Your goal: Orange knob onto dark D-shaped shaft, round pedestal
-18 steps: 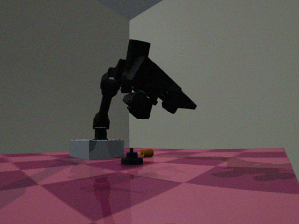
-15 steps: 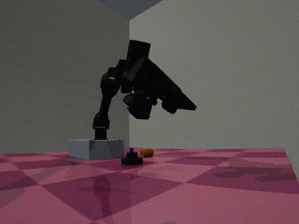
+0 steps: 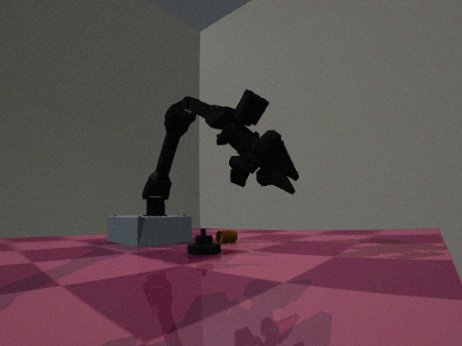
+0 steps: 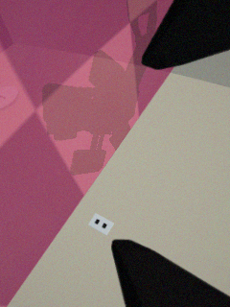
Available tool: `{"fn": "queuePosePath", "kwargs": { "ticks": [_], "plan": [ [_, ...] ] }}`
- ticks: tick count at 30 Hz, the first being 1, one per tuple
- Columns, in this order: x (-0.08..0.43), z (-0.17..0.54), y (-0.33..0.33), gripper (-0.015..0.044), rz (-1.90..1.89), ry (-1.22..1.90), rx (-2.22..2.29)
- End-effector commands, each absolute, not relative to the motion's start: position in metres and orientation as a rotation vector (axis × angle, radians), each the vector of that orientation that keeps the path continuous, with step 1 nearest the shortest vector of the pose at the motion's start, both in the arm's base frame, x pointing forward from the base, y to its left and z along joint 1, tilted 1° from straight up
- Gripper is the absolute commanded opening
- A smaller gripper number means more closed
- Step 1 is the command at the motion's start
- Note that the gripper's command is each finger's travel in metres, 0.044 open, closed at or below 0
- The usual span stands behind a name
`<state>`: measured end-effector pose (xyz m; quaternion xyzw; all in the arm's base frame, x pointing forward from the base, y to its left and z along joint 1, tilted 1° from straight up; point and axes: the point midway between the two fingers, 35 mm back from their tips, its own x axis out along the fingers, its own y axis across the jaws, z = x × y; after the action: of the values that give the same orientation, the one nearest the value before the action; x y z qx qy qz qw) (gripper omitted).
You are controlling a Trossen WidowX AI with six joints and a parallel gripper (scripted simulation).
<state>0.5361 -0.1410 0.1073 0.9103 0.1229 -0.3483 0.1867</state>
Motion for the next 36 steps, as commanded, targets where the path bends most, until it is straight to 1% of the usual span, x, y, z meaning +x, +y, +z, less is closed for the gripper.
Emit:
{"fn": "queuePosePath", "kwargs": {
  "ticks": [1,11,19,20,29,33,36],
  "plan": [
    [0.492,0.093,-0.083,0.0440,-1.069,0.528,2.428],
    [0.375,0.061,0.013,0.0440,-1.182,0.889,2.117],
    [0.265,0.032,0.058,0.0440,-1.228,1.148,1.838],
    [0.258,0.030,0.060,0.0440,-1.230,1.164,1.819],
    [0.255,0.028,0.060,0.0440,-1.230,1.170,1.812],
    [0.256,0.007,0.060,0.0440,-1.231,1.170,1.812],
    [0.256,0.005,0.060,0.0440,-1.231,1.170,1.812]
  ]
}}
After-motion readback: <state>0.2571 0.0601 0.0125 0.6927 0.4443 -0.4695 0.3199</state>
